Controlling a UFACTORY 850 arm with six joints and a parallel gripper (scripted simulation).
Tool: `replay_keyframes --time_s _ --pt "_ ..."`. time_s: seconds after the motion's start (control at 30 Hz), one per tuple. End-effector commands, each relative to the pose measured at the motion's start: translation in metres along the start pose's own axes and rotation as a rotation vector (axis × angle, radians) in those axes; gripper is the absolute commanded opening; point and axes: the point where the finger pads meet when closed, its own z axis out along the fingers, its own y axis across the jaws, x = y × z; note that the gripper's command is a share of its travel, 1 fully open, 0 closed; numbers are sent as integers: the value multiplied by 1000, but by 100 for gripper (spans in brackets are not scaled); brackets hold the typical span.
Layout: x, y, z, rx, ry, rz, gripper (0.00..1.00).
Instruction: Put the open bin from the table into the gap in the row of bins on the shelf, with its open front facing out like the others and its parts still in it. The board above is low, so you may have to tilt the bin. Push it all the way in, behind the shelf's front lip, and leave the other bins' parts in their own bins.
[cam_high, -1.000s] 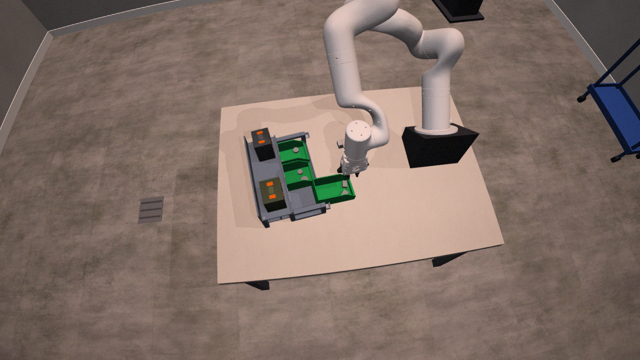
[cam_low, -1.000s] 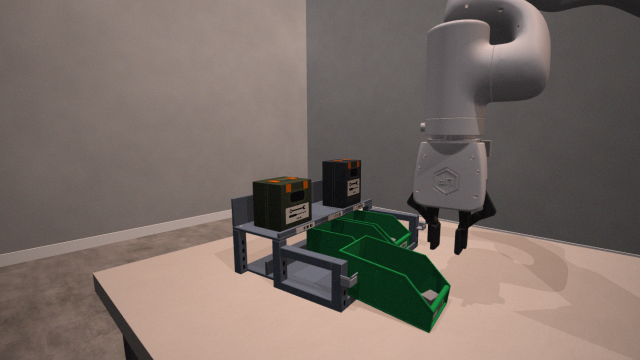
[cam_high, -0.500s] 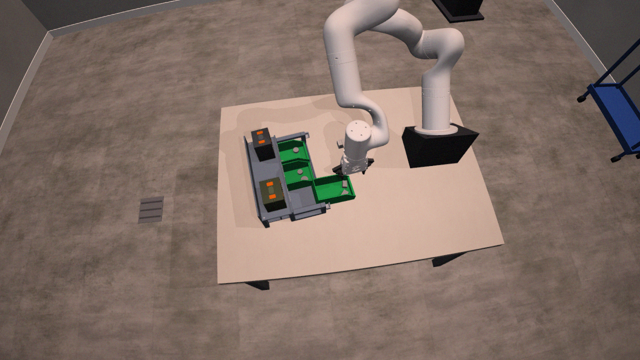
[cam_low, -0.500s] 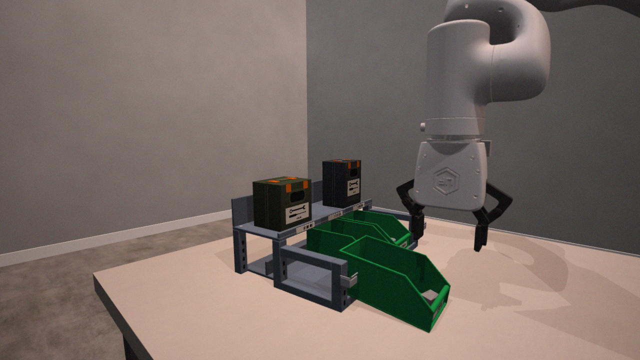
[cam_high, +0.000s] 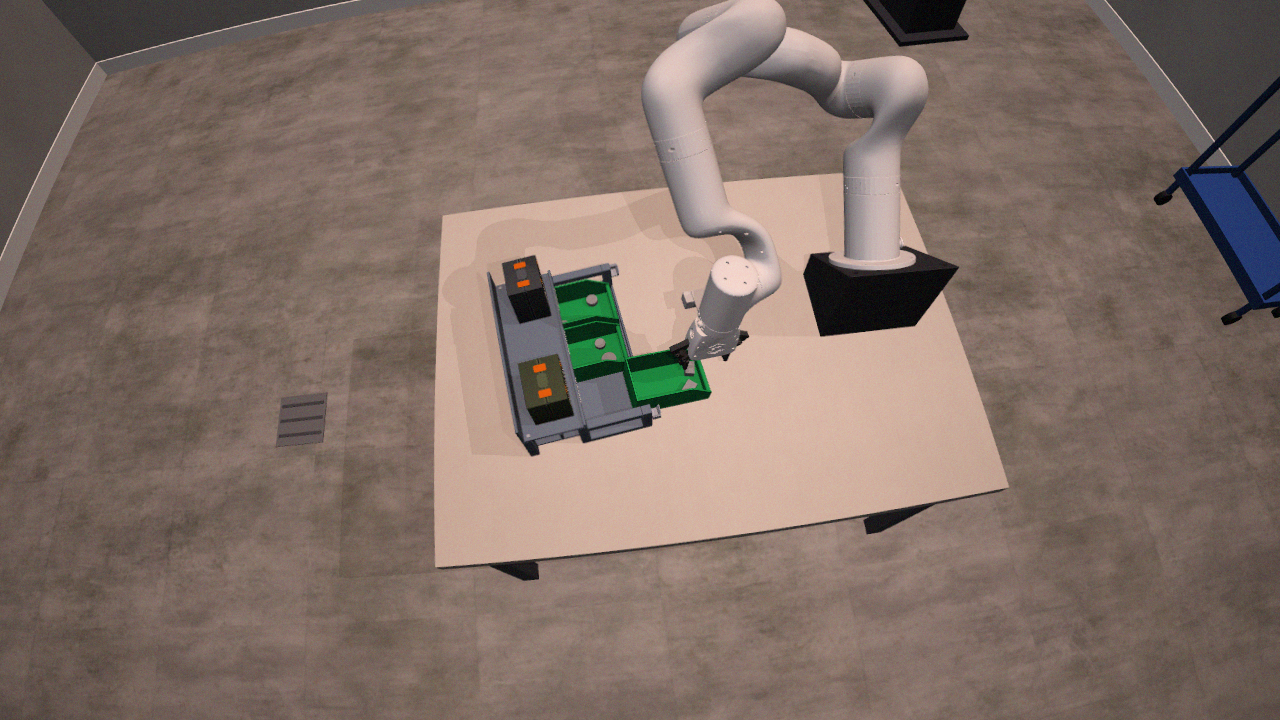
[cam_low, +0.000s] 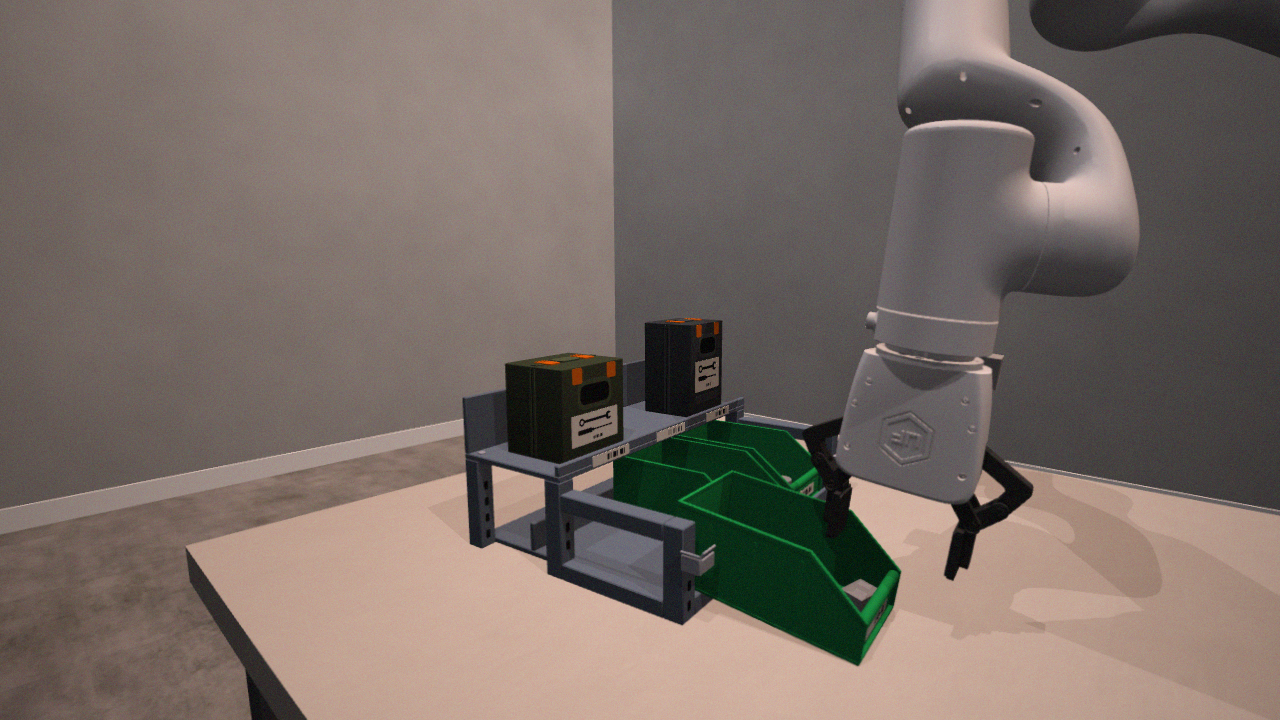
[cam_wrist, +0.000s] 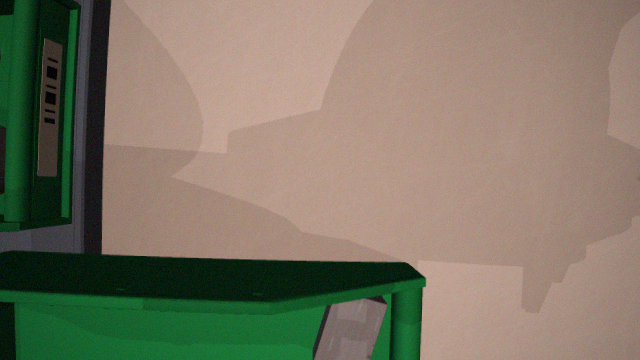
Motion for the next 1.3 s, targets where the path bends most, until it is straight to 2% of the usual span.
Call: replay_keyframes --time_s 0.0,0.13,0.3,1.27 --pt "0 -2 0 13 0 4 100" --pt "0 -2 0 13 0 4 100" --pt "0 3 30 13 0 4 100" --pt "0 1 20 13 0 4 100"
